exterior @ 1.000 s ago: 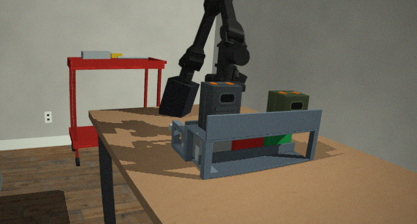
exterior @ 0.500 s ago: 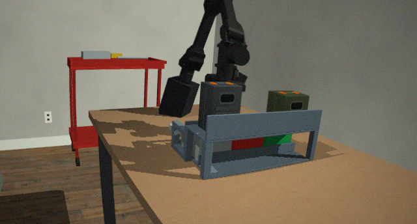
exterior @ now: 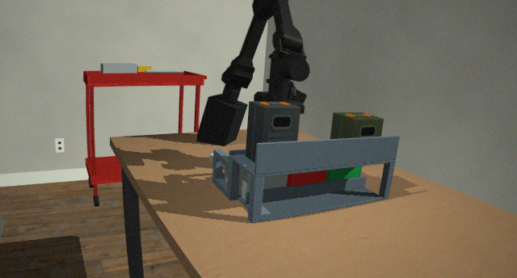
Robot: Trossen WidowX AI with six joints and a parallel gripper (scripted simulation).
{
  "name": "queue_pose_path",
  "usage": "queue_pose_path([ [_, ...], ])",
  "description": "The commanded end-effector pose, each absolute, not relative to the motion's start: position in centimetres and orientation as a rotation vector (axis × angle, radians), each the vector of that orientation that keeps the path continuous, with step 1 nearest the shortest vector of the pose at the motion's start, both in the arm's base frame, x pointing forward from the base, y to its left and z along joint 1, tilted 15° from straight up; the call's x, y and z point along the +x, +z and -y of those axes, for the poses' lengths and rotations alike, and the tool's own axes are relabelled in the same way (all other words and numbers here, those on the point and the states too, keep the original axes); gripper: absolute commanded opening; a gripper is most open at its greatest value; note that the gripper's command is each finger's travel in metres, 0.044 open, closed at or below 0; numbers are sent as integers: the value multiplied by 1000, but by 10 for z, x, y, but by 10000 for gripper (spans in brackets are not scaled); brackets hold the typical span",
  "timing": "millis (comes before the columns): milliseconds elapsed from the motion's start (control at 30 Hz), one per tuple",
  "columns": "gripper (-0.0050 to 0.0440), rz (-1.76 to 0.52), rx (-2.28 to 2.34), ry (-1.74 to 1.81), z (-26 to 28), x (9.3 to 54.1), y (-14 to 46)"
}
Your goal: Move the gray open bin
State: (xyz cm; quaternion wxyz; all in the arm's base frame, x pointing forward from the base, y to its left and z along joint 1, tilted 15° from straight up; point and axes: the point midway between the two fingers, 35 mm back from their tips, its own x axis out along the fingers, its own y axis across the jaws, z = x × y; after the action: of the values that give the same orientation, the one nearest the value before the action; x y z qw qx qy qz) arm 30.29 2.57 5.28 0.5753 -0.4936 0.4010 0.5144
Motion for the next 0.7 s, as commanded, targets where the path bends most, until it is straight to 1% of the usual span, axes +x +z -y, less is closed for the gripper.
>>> queue_pose_path([
  [0,0,-898,-1185,1161,-25,313,69],
  [300,0,-913,-1176,1177,-25,308,63],
  [667,0,-898,-1185,1161,-25,312,69],
])
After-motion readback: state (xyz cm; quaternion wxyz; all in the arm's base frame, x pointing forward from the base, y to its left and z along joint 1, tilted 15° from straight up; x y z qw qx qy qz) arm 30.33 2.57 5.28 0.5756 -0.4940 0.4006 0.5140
